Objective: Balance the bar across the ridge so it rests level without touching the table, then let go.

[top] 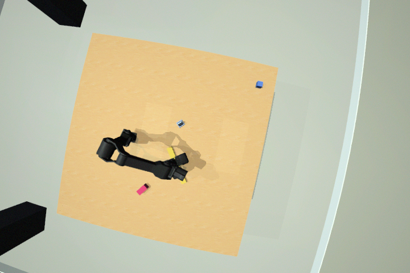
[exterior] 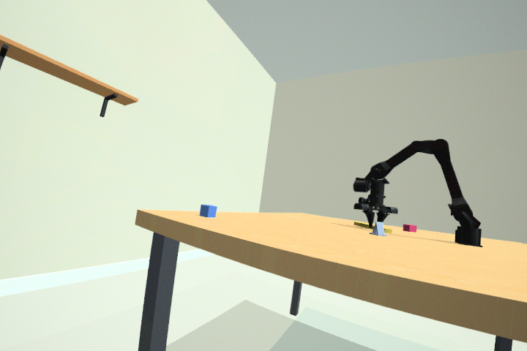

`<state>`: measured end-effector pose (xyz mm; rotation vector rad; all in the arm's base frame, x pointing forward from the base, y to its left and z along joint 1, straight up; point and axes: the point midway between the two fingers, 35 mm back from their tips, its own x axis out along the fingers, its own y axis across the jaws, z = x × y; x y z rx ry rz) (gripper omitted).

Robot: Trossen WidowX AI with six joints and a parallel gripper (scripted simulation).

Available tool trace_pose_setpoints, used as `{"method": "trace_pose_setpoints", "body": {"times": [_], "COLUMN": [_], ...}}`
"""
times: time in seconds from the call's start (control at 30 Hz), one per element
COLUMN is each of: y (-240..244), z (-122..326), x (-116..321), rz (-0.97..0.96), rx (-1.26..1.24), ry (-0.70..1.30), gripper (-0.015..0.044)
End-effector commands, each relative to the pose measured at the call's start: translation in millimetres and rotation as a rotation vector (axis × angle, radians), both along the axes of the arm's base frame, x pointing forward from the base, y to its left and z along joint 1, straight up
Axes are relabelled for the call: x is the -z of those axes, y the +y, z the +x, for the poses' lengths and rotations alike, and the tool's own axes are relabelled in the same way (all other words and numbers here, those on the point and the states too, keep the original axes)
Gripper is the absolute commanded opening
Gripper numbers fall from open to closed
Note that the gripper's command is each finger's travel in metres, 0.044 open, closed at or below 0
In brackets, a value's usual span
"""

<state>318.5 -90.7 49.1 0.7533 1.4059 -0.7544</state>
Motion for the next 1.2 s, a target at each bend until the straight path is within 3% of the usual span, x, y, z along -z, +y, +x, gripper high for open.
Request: {"method": "trace_pose_setpoints", "body": {"times": [0.0,0.1,0.23,1.17], "y": [0,0,0,1], "z": [0,0,1,0], "x": [0,0,-6,-79], "rz": [0.000,0.000,0.001,0.005], "rx": [0.000,0.000,0.000,0.003], "ry": [0.000,0.000,0.000,-0.003], "gripper": [0.0124,0.0104,0.0000,0.0000]}}
